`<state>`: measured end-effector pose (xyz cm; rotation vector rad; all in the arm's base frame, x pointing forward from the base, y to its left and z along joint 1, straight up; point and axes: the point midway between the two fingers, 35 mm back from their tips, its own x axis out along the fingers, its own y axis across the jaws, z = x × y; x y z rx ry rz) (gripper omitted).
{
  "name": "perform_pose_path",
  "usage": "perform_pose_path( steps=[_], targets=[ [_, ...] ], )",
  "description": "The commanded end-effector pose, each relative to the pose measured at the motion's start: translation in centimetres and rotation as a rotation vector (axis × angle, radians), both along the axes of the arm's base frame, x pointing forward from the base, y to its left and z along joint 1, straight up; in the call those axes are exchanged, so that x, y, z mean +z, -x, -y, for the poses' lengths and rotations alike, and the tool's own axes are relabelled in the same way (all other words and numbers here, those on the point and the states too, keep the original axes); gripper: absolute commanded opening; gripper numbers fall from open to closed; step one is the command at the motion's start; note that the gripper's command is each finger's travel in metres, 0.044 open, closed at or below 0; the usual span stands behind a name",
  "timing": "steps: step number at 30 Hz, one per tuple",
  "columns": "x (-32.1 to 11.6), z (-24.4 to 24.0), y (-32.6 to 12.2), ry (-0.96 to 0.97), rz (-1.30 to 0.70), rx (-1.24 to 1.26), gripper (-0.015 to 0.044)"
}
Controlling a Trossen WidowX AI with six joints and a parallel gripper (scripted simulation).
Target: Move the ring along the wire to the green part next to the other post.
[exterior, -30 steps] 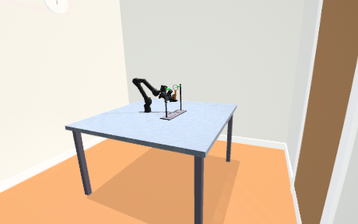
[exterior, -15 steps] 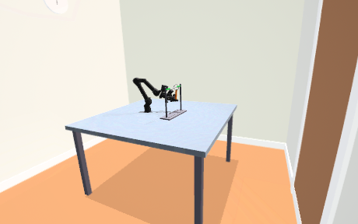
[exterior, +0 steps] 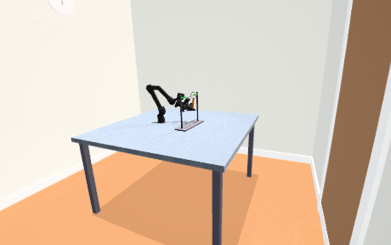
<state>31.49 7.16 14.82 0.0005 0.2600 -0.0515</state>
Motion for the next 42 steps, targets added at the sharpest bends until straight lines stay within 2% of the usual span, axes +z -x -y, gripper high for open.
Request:
perform_pose_path(
  steps=[1,39,42],
  targets=[
    [0.2,-0.3,-0.2,-0.006,0.006,-0.007,-0.015],
    [-1.8,-0.8,-0.2,-0.006,0.006,-0.006,-0.015],
    [-1.8,-0.9,-0.2,-0.001,0.004,0.002,-0.0071]
  ],
)
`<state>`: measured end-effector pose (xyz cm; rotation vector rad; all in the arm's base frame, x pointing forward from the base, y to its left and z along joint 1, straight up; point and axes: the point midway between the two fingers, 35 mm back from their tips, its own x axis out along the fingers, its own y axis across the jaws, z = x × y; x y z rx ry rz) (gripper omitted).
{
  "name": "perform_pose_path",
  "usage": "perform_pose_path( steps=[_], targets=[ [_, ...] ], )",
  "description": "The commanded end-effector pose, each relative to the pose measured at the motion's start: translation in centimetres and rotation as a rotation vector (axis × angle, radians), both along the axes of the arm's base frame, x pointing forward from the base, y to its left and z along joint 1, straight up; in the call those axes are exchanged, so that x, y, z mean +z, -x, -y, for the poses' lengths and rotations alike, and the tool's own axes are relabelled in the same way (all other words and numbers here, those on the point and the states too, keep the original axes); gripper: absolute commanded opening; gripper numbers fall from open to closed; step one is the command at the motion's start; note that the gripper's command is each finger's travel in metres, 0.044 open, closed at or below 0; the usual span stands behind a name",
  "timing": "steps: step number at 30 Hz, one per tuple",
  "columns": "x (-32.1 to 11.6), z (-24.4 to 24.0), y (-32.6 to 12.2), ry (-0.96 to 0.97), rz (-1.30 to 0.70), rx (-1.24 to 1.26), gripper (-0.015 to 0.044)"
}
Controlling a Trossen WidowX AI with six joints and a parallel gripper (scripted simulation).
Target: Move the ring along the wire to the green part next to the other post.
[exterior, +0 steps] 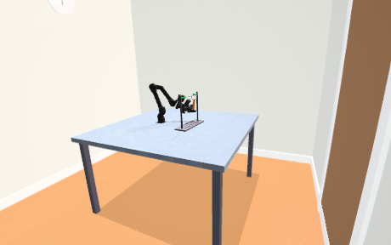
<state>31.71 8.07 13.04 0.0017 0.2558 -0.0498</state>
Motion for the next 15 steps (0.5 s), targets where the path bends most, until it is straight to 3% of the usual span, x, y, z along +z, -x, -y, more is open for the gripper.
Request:
perform_pose_path(
  steps=[1,9,15],
  targets=[
    [0.0,0.0,0.0,0.0,0.0,0.0,-0.0045],
    [0.0,0.0,0.1,0.0,0.0,0.0,0.016],
    [0.4,-0.2,1.2,-0.002,-0.002,-0.002,0.016]
  ],
)
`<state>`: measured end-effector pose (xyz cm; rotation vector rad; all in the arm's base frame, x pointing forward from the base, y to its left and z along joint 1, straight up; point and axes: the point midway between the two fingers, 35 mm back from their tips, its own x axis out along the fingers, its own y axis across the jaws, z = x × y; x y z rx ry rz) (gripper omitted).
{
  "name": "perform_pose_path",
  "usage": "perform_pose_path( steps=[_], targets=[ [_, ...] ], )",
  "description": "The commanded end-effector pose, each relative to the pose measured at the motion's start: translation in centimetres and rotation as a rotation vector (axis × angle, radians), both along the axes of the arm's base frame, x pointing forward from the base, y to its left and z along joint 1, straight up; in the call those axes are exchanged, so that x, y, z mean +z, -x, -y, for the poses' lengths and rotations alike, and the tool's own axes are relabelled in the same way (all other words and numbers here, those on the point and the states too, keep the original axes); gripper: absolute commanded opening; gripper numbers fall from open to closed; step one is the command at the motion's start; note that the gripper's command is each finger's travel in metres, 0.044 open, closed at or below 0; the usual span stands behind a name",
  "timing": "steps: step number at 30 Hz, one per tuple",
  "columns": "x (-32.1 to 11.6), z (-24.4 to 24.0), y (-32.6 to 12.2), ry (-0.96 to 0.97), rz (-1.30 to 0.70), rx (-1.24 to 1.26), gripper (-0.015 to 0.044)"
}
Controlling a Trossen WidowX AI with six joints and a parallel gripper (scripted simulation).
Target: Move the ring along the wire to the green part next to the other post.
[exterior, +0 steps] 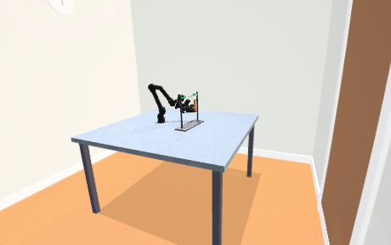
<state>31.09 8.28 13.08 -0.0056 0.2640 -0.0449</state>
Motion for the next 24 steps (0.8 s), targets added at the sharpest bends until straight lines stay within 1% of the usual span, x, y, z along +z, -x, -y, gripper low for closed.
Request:
perform_pose_path(
  steps=[1,16,24],
  targets=[
    [0.4,0.0,0.8,-0.009,0.006,-0.008,0.016],
    [1.2,0.0,4.1,-0.012,0.006,-0.013,0.016],
    [1.2,0.0,4.2,-0.012,0.006,-0.013,0.016]
  ],
)
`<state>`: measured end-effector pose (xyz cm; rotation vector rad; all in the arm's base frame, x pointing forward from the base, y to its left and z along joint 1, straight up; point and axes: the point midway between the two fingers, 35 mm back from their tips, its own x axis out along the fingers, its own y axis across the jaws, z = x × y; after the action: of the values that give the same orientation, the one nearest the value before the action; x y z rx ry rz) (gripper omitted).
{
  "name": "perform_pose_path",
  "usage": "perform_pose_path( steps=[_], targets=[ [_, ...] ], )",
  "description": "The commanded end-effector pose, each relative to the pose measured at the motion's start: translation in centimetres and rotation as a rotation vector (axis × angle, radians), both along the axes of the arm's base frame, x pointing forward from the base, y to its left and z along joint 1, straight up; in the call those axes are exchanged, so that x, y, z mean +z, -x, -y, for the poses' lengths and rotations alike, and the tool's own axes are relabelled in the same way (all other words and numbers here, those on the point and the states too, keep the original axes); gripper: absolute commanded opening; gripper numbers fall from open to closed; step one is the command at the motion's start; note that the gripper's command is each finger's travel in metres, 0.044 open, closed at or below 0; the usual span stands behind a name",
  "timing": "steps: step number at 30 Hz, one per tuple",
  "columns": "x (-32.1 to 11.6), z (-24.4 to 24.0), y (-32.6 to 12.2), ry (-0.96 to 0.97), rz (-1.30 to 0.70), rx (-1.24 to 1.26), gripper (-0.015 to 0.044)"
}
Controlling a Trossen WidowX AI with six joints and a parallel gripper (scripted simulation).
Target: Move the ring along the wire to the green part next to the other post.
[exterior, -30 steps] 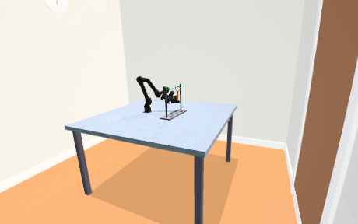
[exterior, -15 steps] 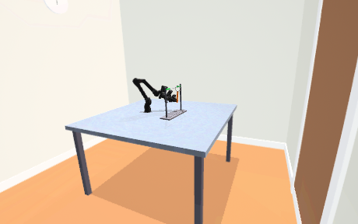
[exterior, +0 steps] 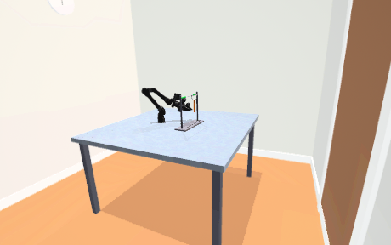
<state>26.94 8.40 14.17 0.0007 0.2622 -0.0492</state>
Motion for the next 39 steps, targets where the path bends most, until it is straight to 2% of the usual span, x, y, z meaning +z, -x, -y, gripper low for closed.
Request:
perform_pose_path(
  steps=[1,16,27,39],
  targets=[
    [0.1,0.1,0.1,-0.007,0.004,-0.008,0.016],
    [0.1,0.1,0.1,-0.007,0.004,-0.008,0.016],
    [1.4,0.1,4.9,-0.001,0.006,0.001,0.044],
    [1.4,0.1,4.9,-0.001,0.006,0.001,0.044]
  ],
)
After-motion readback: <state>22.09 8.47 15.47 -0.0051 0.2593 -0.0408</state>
